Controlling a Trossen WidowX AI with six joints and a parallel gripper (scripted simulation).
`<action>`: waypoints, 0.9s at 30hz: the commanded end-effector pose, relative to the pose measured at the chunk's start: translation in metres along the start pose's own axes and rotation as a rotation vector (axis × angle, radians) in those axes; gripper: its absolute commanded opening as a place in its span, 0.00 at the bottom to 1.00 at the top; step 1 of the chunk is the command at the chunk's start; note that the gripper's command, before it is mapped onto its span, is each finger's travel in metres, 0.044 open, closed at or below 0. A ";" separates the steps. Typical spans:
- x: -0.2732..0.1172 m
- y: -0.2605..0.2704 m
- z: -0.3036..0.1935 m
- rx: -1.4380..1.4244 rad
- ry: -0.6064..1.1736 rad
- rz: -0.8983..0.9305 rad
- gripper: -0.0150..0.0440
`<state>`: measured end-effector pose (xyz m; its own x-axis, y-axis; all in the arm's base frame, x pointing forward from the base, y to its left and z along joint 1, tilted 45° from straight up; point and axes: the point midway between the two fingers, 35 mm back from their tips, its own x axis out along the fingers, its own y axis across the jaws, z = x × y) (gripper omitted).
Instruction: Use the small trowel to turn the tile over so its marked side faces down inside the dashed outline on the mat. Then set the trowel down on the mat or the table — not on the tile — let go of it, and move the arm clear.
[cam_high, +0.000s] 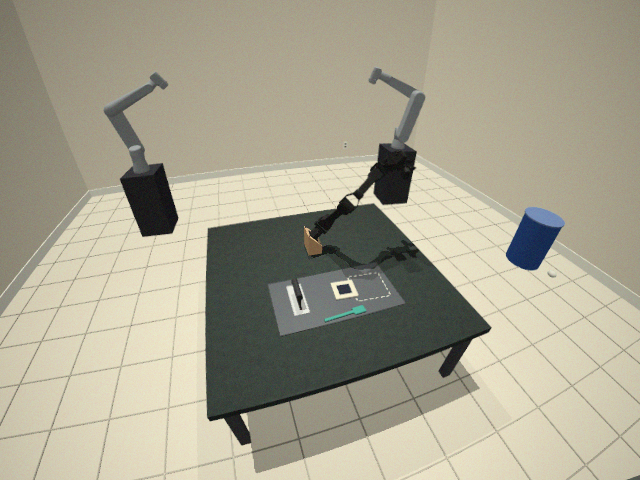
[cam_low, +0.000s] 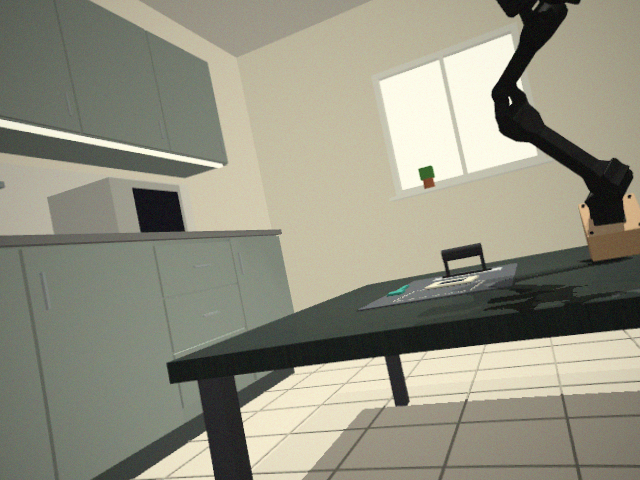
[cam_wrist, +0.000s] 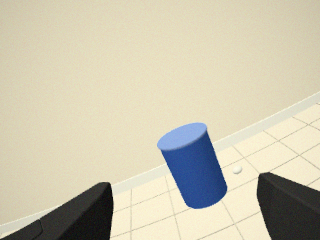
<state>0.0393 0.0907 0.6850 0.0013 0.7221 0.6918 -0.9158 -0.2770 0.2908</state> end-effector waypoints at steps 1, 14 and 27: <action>0.009 0.022 -0.015 -0.121 0.011 0.009 0.71; 0.043 0.053 -0.079 -0.459 0.096 0.005 0.71; 0.081 0.033 -0.160 -0.734 0.255 -0.041 0.71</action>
<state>-0.0528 0.2167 0.6563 0.0183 0.8463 0.5324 -0.9647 0.1548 -0.2129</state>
